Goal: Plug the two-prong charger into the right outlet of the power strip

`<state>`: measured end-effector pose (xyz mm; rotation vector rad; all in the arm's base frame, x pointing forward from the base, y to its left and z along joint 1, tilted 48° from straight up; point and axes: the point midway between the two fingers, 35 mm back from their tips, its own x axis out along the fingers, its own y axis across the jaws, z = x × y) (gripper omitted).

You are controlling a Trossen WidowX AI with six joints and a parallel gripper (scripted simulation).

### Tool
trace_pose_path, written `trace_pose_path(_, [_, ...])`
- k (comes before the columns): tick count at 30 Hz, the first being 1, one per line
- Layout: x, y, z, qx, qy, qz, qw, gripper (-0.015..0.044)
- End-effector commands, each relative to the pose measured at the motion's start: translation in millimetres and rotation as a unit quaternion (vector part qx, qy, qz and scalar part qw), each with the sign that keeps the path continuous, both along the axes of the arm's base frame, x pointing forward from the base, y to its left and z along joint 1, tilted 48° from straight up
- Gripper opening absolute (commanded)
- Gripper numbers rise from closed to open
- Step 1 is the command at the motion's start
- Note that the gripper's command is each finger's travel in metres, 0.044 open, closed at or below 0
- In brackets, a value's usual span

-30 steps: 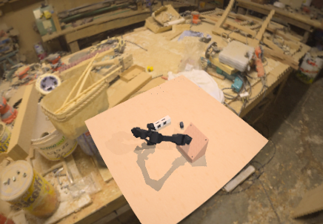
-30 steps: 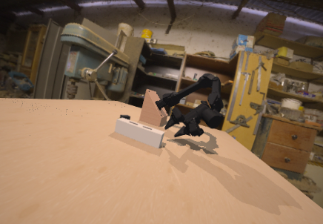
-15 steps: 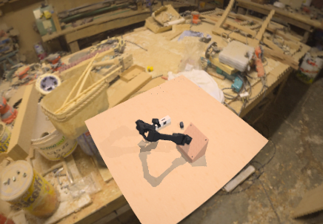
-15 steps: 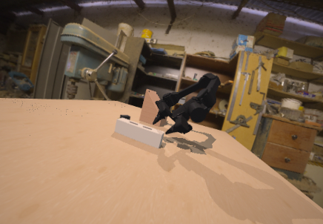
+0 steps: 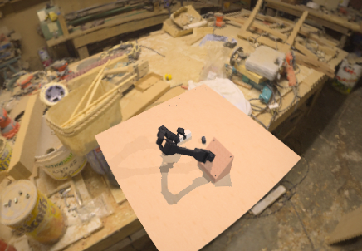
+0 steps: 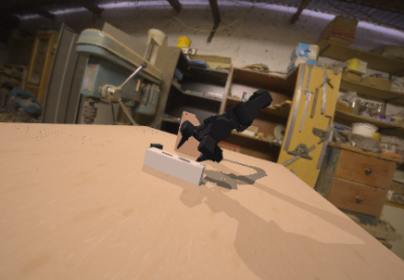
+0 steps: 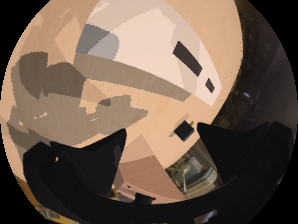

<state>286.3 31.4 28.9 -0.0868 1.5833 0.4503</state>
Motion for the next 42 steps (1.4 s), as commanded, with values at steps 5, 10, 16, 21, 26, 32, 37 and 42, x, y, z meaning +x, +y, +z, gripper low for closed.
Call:
trace_pose_path(5, [-2.3, -20.1, -17.3, 0.026, 0.03, -0.041, 0.998, 0.044])
trace_pose_path(10, [-5.1, -33.0, -27.6, 0.043, 0.048, -0.071, 0.995, 0.044])
trace_pose_path(16, [-9.5, -48.1, -39.5, 0.064, 0.067, -0.107, 0.99, 0.044])
trace_pose_path(21, [-14.1, -60.4, -49.2, 0.082, 0.081, -0.137, 0.984, 0.044])
trace_pose_path(26, [-19.6, -71.9, -58.6, 0.102, 0.095, -0.167, 0.976, 0.044])
trace_pose_path(32, [-27.4, -84.7, -69.5, 0.127, 0.11, -0.204, 0.964, 0.044])
trace_pose_path(37, [-34.5, -94.5, -78.1, 0.149, 0.121, -0.235, 0.953, 0.044])
trace_pose_path(42, [-42.1, -103.6, -86.5, 0.172, 0.13, -0.265, 0.94, 0.044])
